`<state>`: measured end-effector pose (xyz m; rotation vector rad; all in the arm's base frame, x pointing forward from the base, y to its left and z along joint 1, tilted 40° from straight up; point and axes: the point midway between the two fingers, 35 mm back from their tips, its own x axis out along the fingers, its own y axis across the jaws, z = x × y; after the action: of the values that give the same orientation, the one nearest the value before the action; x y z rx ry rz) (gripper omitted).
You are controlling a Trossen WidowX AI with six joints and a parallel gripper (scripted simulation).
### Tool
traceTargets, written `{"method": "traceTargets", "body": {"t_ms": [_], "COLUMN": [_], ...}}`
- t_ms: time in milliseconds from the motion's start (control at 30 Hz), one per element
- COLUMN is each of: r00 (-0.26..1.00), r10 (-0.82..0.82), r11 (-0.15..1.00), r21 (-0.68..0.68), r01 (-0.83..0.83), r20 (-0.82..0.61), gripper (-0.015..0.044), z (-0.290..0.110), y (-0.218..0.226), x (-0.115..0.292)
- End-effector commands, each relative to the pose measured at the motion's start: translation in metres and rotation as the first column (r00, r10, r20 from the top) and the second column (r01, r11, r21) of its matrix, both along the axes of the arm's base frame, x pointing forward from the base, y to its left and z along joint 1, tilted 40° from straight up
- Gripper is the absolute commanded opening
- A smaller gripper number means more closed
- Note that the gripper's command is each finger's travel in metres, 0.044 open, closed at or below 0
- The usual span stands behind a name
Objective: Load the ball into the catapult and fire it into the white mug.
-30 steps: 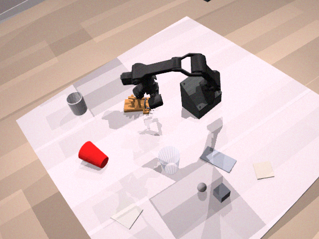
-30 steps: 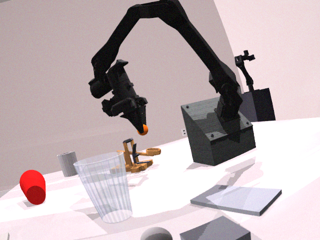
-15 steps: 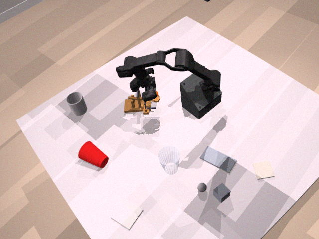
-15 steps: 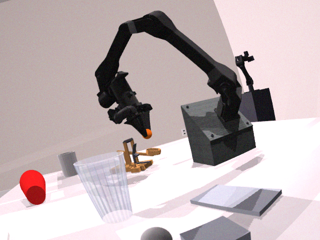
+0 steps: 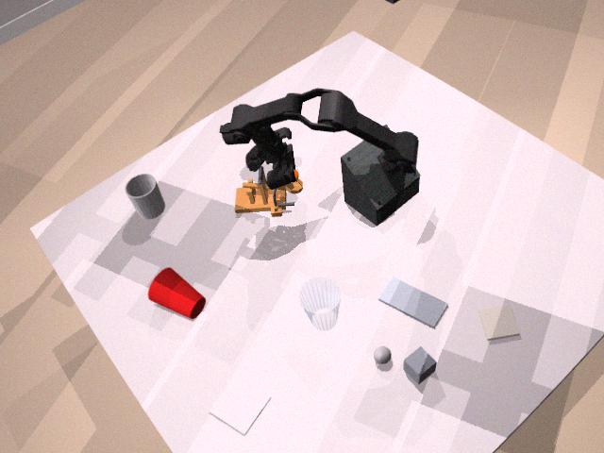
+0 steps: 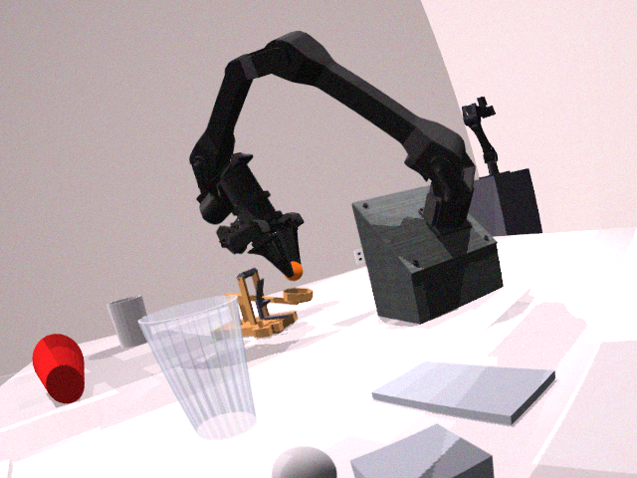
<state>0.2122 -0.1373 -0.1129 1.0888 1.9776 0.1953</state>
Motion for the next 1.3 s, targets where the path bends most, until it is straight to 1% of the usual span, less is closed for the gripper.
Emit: {"method": "traceTargets", "body": {"t_ms": [0,333,533,867,933,1067,1100,1167,1200,1267], "r00": [1.000,1.000,1.000,1.000,1.000,0.999,0.999,0.999,0.999,0.998], "r10": [-0.003,-0.003,-0.001,-0.002,-0.012,-0.043,-0.047,-0.048,-0.047,-0.065], "r11": [1.000,1.000,1.000,1.000,1.000,0.999,0.998,0.998,0.998,0.995], "r21": [0.005,0.006,0.000,-0.001,-0.009,-0.031,-0.034,-0.035,-0.032,-0.073], "r01": [0.003,0.003,0.001,0.002,0.012,0.043,0.047,0.048,0.047,0.065], "r20": [-0.006,-0.006,0.001,0.001,-0.001,-0.006,-0.007,-0.008,-0.006,0.010], "gripper": [0.0000,0.0000,0.0000,0.0263,0.0315,0.0420,0.0440,0.0440,0.0440,0.0440], "z": [-0.004,-0.014,-0.010,-0.008,0.009,0.067,0.074,0.077,0.057,0.050], "y": [0.004,0.014,0.009,0.007,-0.010,-0.054,-0.059,-0.061,-0.049,-0.055], "x": [-0.001,0.000,0.000,0.001,0.002,-0.002,-0.003,-0.004,0.000,0.007]}}
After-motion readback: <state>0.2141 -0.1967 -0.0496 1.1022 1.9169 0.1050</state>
